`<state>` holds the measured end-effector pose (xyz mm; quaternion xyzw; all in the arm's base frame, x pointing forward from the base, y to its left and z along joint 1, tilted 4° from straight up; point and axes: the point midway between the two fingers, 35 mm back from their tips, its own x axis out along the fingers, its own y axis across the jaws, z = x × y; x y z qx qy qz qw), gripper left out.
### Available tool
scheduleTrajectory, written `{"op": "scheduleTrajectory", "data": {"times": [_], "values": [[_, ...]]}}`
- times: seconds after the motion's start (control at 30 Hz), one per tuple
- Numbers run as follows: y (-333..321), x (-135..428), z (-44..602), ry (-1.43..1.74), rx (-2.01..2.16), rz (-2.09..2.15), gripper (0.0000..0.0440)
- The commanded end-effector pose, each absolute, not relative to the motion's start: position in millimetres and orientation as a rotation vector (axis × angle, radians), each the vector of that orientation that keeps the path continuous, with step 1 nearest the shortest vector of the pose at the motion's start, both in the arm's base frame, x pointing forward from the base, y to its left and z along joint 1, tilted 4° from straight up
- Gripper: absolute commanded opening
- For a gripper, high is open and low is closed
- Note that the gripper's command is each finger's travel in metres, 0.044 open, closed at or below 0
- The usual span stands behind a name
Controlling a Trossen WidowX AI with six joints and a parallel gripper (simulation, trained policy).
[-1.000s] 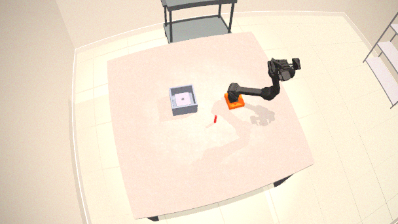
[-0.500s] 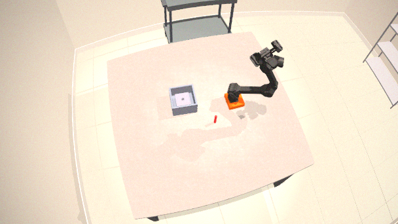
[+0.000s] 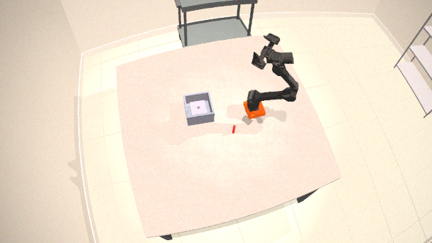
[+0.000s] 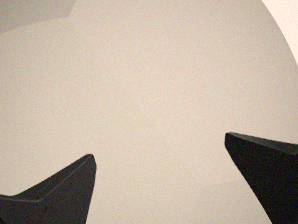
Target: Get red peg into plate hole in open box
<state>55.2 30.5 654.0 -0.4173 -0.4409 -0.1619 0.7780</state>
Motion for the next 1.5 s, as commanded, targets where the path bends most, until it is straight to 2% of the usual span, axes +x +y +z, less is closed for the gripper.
{"op": "scheduleTrajectory", "data": {"times": [0.0,0.67,1.47], "values": [[16,83,642,-0.874,-0.809,-0.309,0.0440],[-16,196,547,-0.453,-0.310,-0.095,0.0440],[23,267,390,0.152,0.208,0.064,0.0440]]}}
